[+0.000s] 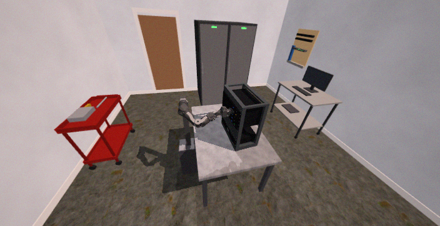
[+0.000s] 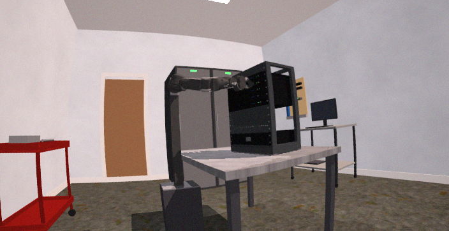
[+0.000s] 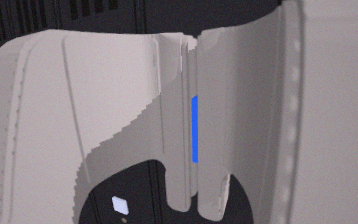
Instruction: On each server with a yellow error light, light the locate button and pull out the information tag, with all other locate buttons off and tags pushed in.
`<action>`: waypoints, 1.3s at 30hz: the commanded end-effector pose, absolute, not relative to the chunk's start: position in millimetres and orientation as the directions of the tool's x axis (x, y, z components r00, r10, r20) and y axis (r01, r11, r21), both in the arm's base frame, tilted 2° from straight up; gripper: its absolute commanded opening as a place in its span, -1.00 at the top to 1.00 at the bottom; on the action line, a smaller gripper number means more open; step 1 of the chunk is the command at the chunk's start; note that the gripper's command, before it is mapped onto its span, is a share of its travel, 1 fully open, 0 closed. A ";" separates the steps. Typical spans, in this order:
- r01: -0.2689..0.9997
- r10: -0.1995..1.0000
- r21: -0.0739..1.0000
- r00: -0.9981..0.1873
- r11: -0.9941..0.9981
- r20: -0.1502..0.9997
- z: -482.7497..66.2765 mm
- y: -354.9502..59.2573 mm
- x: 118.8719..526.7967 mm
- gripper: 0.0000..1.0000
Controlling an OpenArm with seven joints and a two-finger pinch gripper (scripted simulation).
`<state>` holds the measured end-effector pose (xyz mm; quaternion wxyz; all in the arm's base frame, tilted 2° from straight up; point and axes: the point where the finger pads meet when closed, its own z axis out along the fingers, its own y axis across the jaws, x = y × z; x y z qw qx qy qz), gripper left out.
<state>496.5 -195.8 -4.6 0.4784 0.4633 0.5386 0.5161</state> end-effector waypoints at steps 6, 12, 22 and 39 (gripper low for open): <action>0.003 0.992 0.999 -0.118 0.041 -0.040 -2.4 -195.3 489.0 1.00; 0.004 0.992 0.999 -0.116 0.040 -0.039 -2.9 -196.5 484.4 1.00; 0.002 0.992 0.999 -0.118 0.041 -0.040 -2.3 -196.5 477.0 1.00; 0.002 0.992 0.999 -0.117 0.041 -0.040 -2.1 -197.8 465.0 1.00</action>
